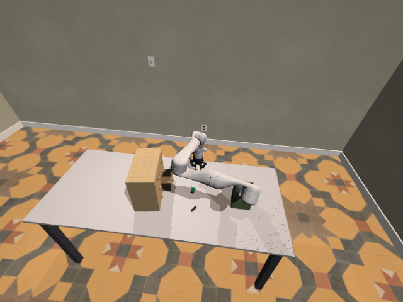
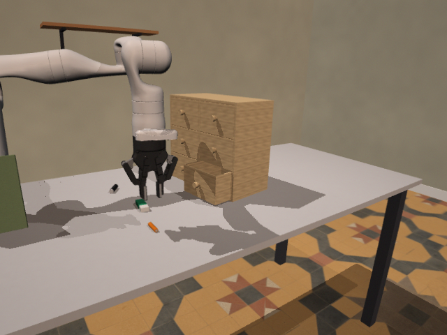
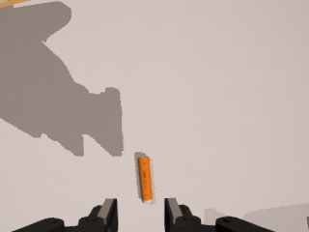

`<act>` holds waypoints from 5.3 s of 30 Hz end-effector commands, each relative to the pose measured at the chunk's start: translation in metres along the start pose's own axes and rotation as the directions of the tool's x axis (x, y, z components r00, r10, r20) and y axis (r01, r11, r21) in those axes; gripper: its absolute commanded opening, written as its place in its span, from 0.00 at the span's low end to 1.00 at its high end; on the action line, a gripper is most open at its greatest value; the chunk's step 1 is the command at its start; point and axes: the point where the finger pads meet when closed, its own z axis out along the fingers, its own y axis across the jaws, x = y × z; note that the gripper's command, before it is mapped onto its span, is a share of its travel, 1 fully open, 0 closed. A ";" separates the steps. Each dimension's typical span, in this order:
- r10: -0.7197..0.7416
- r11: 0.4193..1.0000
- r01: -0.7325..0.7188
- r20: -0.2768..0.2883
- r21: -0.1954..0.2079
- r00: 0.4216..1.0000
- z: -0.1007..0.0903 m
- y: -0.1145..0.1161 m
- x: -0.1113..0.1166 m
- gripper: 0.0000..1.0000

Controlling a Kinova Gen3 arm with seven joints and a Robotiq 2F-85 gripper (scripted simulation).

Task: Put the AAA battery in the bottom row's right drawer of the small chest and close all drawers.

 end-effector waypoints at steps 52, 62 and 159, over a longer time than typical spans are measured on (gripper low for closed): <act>-0.072 0.997 0.072 0.001 -0.001 0.997 0.028 0.002 0.004 0.24; -0.072 0.997 0.072 0.001 -0.001 0.997 0.049 0.003 0.004 0.24; -0.072 0.997 0.072 0.001 -0.001 0.997 0.079 0.003 0.005 0.24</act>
